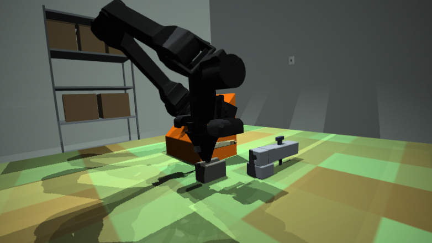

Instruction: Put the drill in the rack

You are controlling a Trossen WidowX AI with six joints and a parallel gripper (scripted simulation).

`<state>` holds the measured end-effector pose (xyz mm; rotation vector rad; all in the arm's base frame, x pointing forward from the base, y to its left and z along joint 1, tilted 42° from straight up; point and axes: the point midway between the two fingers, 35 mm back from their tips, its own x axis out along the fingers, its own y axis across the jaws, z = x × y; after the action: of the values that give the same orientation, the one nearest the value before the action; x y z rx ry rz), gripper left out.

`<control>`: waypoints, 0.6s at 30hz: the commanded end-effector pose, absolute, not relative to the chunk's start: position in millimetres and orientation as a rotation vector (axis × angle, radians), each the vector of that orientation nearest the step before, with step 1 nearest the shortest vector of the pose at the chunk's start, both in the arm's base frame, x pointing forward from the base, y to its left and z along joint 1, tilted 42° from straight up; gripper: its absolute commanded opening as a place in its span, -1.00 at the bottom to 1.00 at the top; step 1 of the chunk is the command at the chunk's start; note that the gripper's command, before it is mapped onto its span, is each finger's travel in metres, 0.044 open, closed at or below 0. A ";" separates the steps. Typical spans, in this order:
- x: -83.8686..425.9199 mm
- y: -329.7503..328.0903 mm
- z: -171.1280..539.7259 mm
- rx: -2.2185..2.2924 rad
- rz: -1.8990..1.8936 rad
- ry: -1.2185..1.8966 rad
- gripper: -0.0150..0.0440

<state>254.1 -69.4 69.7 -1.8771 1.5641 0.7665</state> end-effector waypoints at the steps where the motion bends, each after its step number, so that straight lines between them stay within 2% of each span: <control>1: 247.1 -72.4 70.3 -1.883 0.768 1.563 -0.49; 18: 223.1 -84.0 72.4 -1.884 0.769 1.564 -0.49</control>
<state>228.9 -82.3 72.3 -1.8800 1.5684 0.7642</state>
